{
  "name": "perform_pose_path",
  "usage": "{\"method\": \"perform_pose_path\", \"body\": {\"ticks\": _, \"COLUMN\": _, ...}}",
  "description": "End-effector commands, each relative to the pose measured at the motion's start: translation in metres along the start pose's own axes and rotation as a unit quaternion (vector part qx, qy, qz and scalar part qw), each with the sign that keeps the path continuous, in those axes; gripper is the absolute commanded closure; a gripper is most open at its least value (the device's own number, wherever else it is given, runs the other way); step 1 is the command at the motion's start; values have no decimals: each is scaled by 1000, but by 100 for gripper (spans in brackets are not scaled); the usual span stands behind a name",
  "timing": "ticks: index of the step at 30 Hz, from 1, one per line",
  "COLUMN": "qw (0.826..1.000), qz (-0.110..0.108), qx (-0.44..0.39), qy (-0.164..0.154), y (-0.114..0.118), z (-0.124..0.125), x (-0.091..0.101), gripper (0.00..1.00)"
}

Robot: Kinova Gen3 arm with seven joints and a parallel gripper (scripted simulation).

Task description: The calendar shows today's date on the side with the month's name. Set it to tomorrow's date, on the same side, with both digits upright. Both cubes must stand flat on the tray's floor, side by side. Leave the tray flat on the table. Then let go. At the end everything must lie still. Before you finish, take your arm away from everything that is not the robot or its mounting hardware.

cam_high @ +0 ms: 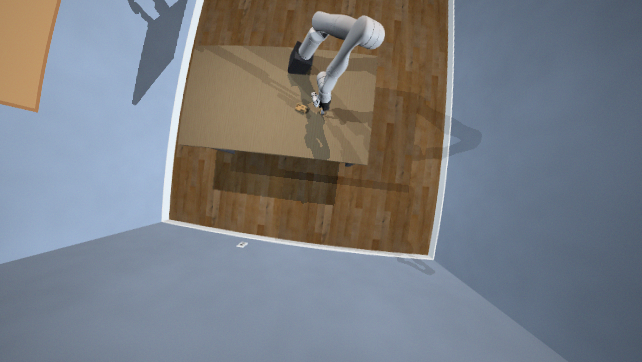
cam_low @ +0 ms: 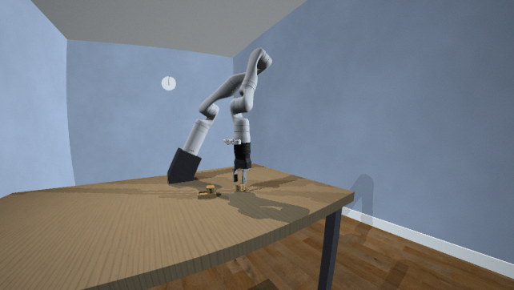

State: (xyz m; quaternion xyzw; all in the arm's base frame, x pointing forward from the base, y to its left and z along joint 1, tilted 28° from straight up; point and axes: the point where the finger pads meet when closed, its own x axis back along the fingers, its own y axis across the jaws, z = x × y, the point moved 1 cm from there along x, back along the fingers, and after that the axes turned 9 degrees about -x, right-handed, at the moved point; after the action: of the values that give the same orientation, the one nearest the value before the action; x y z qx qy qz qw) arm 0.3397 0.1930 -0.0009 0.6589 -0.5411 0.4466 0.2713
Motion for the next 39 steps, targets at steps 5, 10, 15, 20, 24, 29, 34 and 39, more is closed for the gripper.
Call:
{"method": "perform_pose_path", "body": {"ticks": 5, "qw": 1000, "qz": 0, "qx": 0, "qy": 0, "y": 0, "z": 0, "x": -8, "gripper": 10}}
{"method": "perform_pose_path", "body": {"ticks": 10, "qw": 1000, "qz": 0, "qx": 0, "qy": 0, "y": 0, "z": 0, "x": -17, "gripper": 10}}
{"method": "perform_pose_path", "body": {"ticks": 15, "qw": 1000, "qz": 0, "qx": 0, "qy": 0, "y": 0, "z": 0, "x": -22, "gripper": 10}}
{"method": "perform_pose_path", "body": {"ticks": 20, "qw": 1000, "qz": 0, "qx": 0, "qy": 0, "y": 0, "z": 0, "x": -27, "gripper": 10}}
{"method": "perform_pose_path", "body": {"ticks": 24, "qw": 1000, "qz": 0, "qx": 0, "qy": 0, "y": 0, "z": 0, "x": -28, "gripper": 10}}
{"method": "perform_pose_path", "body": {"ticks": 29, "qw": 1000, "qz": 0, "qx": 0, "qy": 0, "y": 0, "z": 0, "x": -28, "gripper": 10}}
{"method": "perform_pose_path", "body": {"ticks": 34, "qw": 1000, "qz": 0, "qx": 0, "qy": 0, "y": 0, "z": 0, "x": -28, "gripper": 10}}
{"method": "perform_pose_path", "body": {"ticks": 39, "qw": 1000, "qz": 0, "qx": 0, "qy": 0, "y": 0, "z": 0, "x": -28, "gripper": 10}}
